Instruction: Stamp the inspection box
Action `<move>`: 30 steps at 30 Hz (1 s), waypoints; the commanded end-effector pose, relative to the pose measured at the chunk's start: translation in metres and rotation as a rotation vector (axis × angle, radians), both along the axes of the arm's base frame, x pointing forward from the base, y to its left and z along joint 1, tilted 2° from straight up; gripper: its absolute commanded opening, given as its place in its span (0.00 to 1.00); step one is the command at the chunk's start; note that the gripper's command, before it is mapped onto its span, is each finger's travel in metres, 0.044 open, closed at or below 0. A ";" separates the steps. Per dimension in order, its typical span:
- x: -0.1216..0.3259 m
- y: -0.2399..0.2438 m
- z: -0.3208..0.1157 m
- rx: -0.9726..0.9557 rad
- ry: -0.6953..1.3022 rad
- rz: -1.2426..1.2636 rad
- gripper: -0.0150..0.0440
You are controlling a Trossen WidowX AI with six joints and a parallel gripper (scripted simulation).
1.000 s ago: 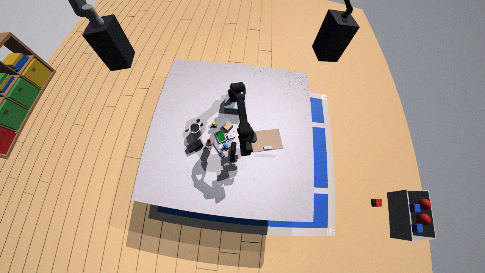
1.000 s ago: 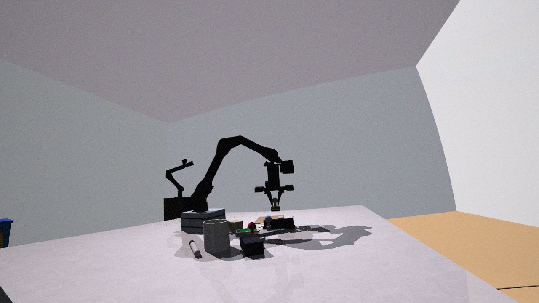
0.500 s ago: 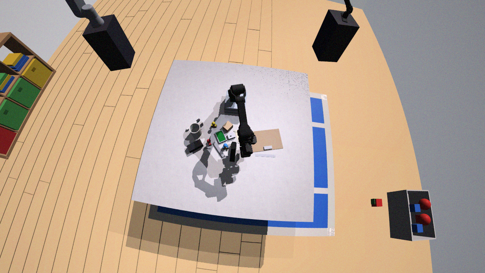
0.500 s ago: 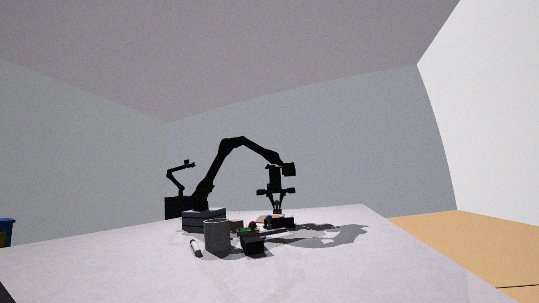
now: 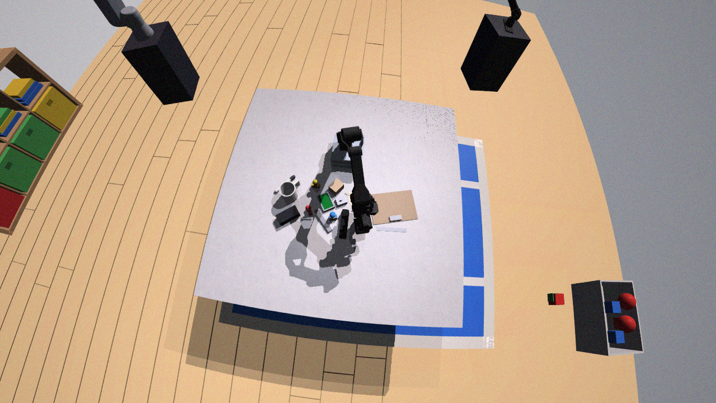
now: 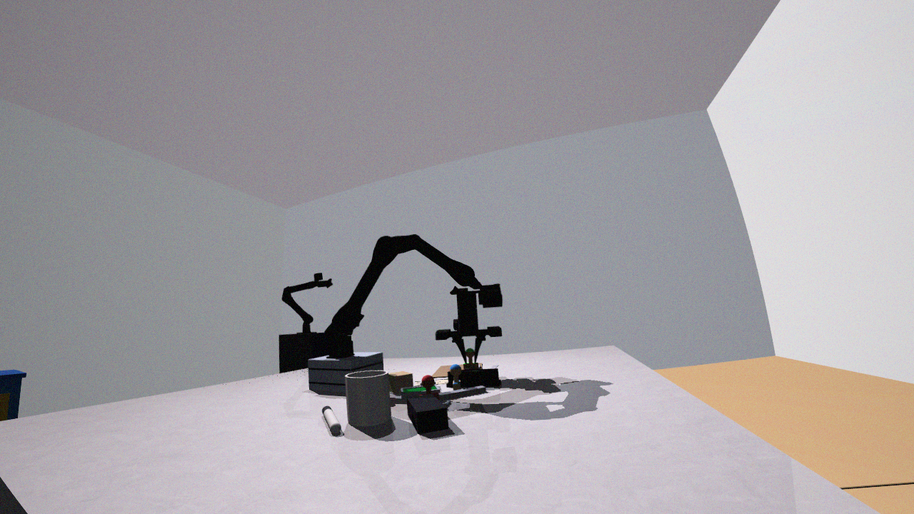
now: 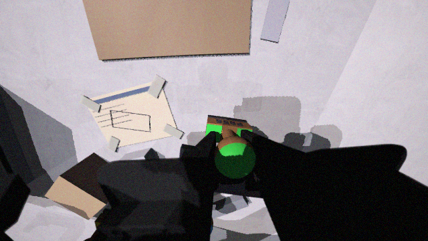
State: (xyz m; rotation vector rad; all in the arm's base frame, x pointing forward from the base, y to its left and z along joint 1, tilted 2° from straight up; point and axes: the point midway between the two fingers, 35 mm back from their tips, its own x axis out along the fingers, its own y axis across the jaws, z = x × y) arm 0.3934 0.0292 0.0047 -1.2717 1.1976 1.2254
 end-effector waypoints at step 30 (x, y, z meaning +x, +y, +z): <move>0.003 0.001 0.037 -0.001 -0.001 0.002 0.68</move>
